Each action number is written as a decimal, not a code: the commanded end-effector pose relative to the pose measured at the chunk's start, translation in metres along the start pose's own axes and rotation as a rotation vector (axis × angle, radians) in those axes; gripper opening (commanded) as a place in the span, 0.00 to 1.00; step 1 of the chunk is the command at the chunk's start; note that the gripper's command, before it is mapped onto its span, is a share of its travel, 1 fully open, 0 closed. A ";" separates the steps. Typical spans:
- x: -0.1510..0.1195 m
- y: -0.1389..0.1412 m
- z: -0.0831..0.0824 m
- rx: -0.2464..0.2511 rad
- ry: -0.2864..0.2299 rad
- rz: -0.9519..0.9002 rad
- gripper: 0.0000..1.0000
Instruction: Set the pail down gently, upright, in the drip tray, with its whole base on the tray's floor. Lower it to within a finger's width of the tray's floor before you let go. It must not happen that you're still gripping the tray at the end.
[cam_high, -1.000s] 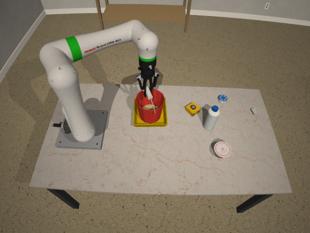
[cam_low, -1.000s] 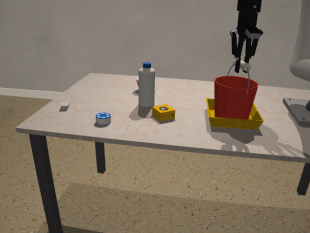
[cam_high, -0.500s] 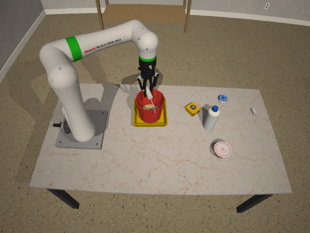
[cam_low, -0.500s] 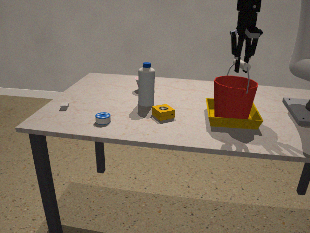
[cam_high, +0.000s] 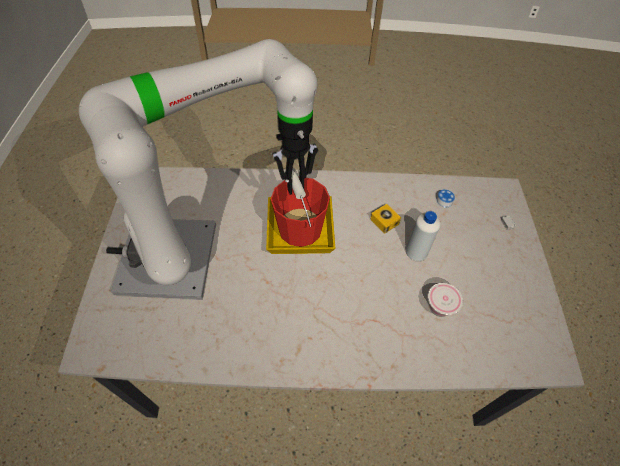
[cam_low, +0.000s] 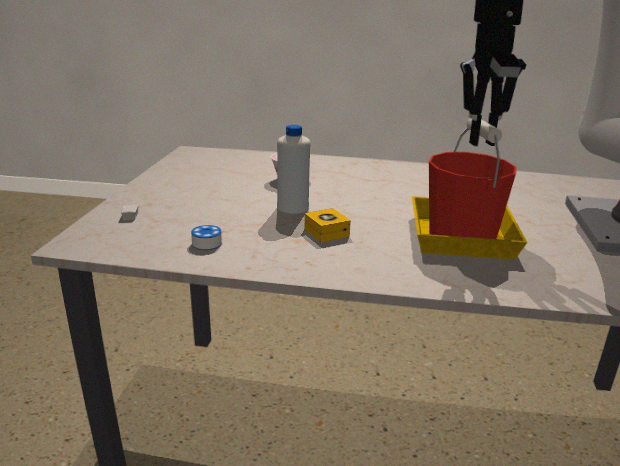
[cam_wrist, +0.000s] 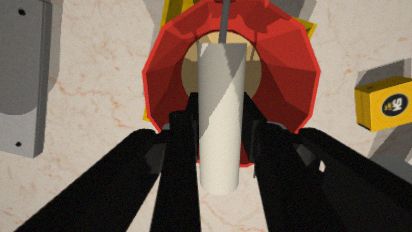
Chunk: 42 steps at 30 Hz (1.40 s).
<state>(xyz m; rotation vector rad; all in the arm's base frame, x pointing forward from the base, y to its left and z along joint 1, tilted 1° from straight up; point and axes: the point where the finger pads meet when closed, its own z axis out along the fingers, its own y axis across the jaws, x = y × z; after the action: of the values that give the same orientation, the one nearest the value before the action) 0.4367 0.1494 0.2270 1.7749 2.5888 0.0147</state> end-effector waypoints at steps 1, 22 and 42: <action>0.000 0.000 -0.001 -0.002 0.000 0.000 0.10; 0.000 0.000 -0.001 -0.002 0.000 0.000 1.00; 0.000 0.000 -0.002 -0.002 0.000 0.000 1.00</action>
<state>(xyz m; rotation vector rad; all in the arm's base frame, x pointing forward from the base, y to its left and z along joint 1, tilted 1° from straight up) 0.4367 0.1493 0.2275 1.7749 2.5887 0.0146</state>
